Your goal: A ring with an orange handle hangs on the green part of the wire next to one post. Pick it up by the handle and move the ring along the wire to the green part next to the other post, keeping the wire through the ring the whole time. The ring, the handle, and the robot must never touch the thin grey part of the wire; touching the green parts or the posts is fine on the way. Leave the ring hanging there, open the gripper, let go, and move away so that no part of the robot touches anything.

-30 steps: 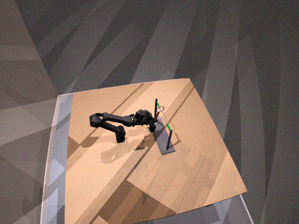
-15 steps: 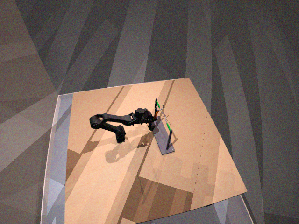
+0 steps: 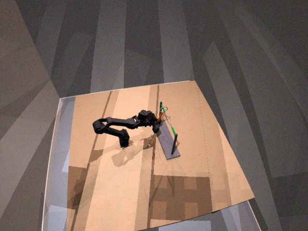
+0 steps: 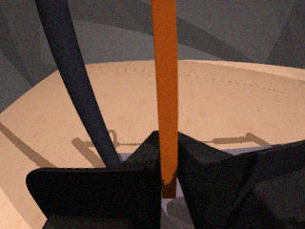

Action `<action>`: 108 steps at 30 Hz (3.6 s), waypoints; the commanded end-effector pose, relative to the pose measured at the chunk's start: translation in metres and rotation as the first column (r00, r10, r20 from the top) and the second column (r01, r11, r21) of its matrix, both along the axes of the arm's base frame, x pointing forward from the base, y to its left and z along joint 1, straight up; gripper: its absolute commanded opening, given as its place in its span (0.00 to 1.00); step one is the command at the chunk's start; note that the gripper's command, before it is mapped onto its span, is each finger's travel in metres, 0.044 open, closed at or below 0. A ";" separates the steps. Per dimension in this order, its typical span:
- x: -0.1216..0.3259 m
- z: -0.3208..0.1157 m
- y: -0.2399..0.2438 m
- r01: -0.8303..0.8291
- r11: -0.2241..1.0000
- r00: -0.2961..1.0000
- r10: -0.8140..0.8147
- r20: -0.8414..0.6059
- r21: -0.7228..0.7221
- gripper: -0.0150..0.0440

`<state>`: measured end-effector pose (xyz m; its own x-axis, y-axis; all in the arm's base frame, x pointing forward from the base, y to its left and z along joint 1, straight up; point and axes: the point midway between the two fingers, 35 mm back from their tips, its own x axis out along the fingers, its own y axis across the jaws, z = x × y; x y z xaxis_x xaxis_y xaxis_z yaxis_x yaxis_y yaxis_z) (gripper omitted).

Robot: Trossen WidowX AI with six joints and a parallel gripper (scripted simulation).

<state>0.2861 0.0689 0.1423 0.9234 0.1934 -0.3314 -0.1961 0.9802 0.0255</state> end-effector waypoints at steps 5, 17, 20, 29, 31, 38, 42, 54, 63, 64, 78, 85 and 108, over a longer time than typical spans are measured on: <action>0.001 -0.009 0.001 0.003 1.000 1.000 -0.003 -0.001 0.003 0.00; 0.000 -0.021 0.002 0.003 1.000 1.000 -0.003 -0.001 0.003 0.00; 0.000 -0.021 0.002 0.003 1.000 1.000 -0.003 -0.001 0.003 0.00; 0.000 -0.021 0.002 0.003 1.000 1.000 -0.003 -0.001 0.003 0.00; 0.000 -0.021 0.002 0.003 1.000 1.000 -0.003 -0.001 0.003 0.00; 0.000 -0.021 0.002 0.003 1.000 1.000 -0.003 -0.001 0.003 0.00; 0.000 -0.021 0.002 -0.001 1.000 1.000 0.001 0.000 0.001 0.18; -0.004 -0.018 0.001 0.000 1.000 1.000 0.000 -0.001 0.001 0.53; -0.018 -0.011 -0.001 0.001 1.000 1.000 -0.001 -0.002 0.002 0.53; -0.019 -0.011 -0.001 0.001 1.000 1.000 -0.001 -0.002 0.002 0.53; -0.041 -0.005 -0.006 0.003 1.000 1.000 -0.003 -0.004 0.002 0.53; -0.047 -0.004 -0.008 0.003 1.000 1.000 -0.003 -0.004 0.003 0.53; -0.058 0.002 -0.010 -0.001 1.000 1.000 0.001 -0.003 0.000 0.70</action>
<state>0.2362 0.0610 0.1379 0.9188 0.1945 -0.3435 -0.1983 0.9798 0.0242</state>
